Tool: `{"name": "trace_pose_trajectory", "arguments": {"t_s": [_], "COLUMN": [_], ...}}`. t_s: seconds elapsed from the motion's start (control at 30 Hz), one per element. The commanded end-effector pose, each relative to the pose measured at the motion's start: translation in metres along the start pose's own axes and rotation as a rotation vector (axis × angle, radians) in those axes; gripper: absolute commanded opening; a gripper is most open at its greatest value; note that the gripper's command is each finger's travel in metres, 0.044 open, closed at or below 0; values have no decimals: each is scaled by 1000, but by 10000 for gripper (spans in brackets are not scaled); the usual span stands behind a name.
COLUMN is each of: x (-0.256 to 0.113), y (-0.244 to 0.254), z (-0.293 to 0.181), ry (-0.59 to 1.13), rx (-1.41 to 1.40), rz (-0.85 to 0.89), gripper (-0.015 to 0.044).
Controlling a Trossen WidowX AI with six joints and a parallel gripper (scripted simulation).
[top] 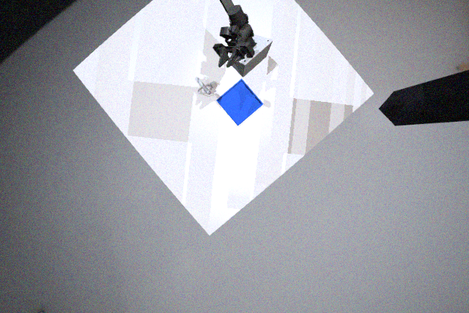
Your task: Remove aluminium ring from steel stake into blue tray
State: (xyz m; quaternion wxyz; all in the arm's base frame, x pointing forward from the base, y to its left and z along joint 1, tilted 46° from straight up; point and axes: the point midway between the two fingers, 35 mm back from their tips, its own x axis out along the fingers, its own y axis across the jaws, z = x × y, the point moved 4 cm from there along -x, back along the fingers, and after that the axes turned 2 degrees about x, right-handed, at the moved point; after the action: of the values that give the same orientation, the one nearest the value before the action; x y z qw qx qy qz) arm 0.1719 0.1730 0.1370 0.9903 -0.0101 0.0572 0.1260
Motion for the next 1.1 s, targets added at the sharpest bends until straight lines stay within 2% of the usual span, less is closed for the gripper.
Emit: {"name": "trace_pose_trajectory", "arguments": {"t_s": [0.0, 0.53, 1.07], "x": [11, 39, 11], "y": [-14, -104, -195], "z": [-11, -69, -128], "ry": [48, 378, 830], "rx": [-70, -333, -460], "rz": [-69, -420, -686], "gripper": [200, 200, 200]}}
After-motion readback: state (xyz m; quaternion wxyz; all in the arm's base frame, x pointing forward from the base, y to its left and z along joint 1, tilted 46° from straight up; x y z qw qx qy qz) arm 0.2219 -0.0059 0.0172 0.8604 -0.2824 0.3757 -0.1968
